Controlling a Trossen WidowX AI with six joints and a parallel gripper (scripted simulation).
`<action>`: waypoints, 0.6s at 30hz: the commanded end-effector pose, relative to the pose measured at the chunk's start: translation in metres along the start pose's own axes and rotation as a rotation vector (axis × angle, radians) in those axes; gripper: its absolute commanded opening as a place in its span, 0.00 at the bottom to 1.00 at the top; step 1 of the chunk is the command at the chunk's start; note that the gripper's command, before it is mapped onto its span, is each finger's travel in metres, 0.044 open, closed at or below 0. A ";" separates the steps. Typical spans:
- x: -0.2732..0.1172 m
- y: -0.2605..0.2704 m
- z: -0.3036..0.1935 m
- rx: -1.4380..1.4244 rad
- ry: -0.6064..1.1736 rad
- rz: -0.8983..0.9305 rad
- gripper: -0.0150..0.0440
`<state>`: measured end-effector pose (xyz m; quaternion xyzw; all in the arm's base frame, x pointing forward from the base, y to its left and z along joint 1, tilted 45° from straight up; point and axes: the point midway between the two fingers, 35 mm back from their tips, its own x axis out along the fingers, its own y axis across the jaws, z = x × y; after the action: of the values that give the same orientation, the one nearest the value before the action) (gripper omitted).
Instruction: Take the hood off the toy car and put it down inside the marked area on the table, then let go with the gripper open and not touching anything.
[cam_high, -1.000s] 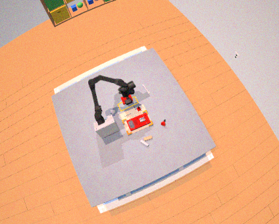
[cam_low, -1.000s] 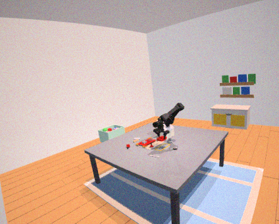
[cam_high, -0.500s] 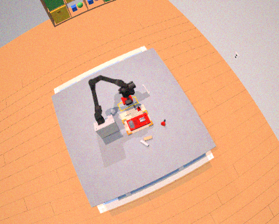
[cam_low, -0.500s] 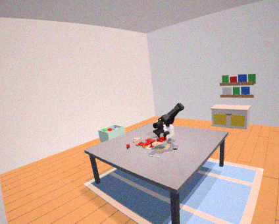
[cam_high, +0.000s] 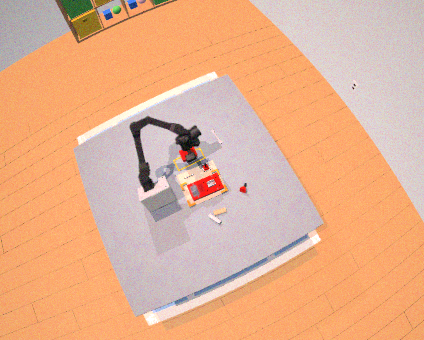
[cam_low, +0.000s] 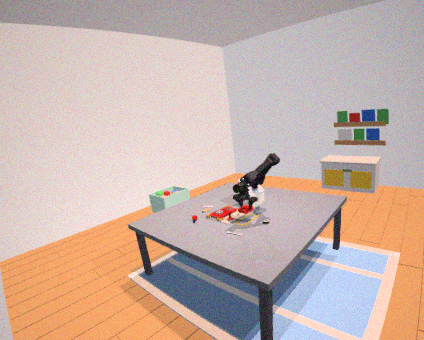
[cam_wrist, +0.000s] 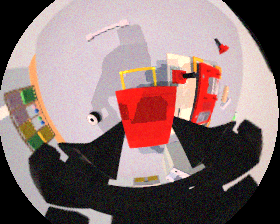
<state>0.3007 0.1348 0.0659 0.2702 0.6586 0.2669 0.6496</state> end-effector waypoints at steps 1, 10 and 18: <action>0.003 0.000 0.000 0.004 0.002 0.001 0.25; 0.008 0.000 0.000 0.004 0.002 0.001 0.25; 0.013 0.000 0.000 0.004 0.002 0.001 0.25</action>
<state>0.3007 0.1427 0.0585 0.2709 0.6584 0.2677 0.6492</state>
